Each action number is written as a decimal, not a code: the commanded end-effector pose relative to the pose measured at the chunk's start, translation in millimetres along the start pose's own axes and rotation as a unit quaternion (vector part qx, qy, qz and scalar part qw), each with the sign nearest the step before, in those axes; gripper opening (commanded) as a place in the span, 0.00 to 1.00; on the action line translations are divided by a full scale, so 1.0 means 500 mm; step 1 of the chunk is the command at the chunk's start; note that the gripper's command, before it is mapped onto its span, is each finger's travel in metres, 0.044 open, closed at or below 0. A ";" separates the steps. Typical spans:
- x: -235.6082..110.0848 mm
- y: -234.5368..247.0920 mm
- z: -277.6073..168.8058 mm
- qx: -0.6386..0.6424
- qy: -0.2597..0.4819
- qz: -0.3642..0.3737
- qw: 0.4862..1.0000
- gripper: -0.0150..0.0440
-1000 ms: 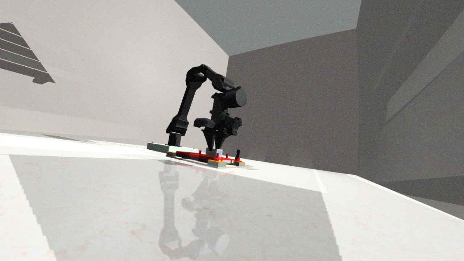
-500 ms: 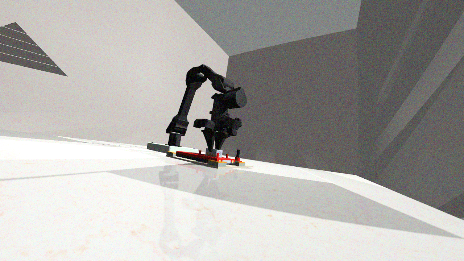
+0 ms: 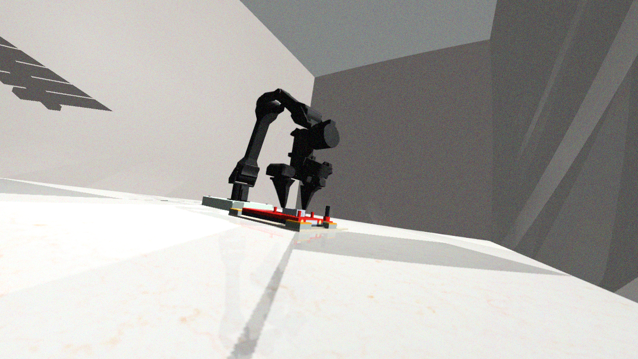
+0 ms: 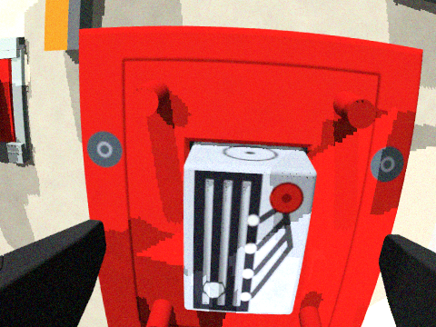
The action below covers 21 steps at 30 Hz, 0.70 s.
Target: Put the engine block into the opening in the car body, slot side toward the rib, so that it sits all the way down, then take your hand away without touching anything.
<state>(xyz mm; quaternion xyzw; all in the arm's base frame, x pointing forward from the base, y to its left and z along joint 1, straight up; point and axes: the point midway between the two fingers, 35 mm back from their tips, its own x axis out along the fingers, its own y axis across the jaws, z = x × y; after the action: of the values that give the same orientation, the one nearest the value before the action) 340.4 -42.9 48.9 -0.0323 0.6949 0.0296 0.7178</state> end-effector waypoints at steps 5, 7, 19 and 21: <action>0.000 0.000 0.000 0.000 0.000 0.000 1.000 1.00; 0.000 0.000 0.000 0.000 0.000 0.000 1.000 1.00; -0.027 0.001 -0.002 0.001 0.000 -0.001 1.000 1.00; -0.027 0.001 -0.002 0.001 0.000 -0.001 1.000 1.00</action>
<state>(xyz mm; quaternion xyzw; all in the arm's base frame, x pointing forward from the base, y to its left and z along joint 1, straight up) 336.7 -42.2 59.2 -0.0322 0.6976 0.0303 0.7151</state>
